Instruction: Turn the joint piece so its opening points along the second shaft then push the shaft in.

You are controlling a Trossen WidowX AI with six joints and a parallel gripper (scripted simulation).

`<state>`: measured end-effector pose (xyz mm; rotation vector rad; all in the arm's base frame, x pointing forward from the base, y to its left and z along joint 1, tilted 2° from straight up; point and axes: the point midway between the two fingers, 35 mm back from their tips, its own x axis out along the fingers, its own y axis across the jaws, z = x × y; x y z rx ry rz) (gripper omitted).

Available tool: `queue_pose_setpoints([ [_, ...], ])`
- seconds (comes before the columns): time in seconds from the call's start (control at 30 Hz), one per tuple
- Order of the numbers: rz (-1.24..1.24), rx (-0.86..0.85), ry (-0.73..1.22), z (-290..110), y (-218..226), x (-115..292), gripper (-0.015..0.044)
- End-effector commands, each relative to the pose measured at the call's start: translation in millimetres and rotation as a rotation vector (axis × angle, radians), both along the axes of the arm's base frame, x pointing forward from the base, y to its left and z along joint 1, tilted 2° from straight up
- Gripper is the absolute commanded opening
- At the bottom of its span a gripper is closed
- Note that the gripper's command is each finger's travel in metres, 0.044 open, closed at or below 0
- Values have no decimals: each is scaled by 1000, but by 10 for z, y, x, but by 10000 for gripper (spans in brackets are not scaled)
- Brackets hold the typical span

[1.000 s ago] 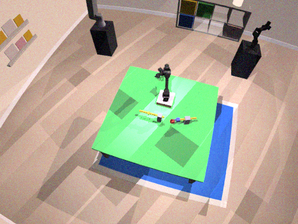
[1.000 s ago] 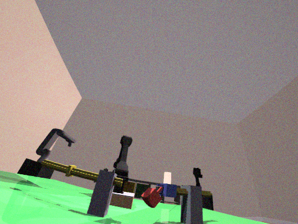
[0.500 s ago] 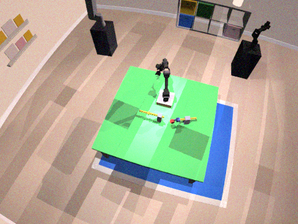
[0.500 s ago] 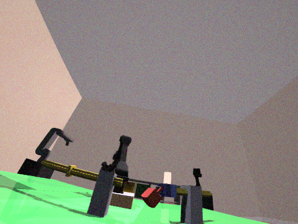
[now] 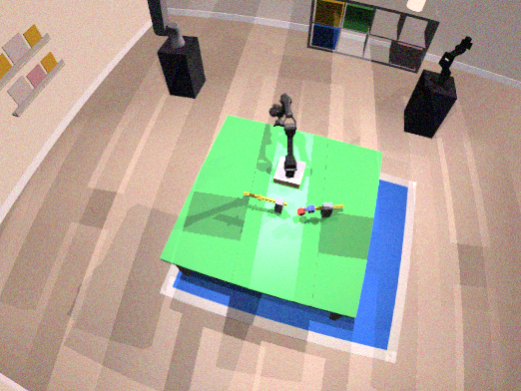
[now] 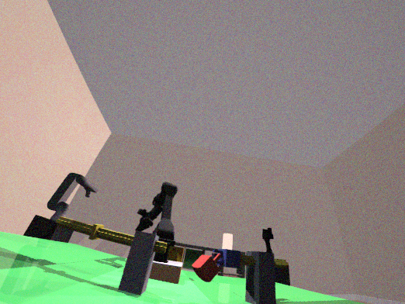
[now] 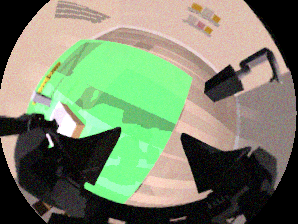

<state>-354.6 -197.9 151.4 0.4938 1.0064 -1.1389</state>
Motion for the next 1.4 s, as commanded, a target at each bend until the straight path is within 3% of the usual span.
queue_pose_setpoints([
  [0.0,104,39,44,153,15,64,440],
  [0.27,349,107,127,521,76,253,440],
  [0.47,373,113,132,551,60,287,440],
  [0.53,389,123,118,543,-125,415,440],
  [0.77,482,187,81,499,-951,1251,440],
  [0.97,561,244,61,443,-1393,2083,440],
  [1.37,700,356,96,389,-1488,3868,440],
])
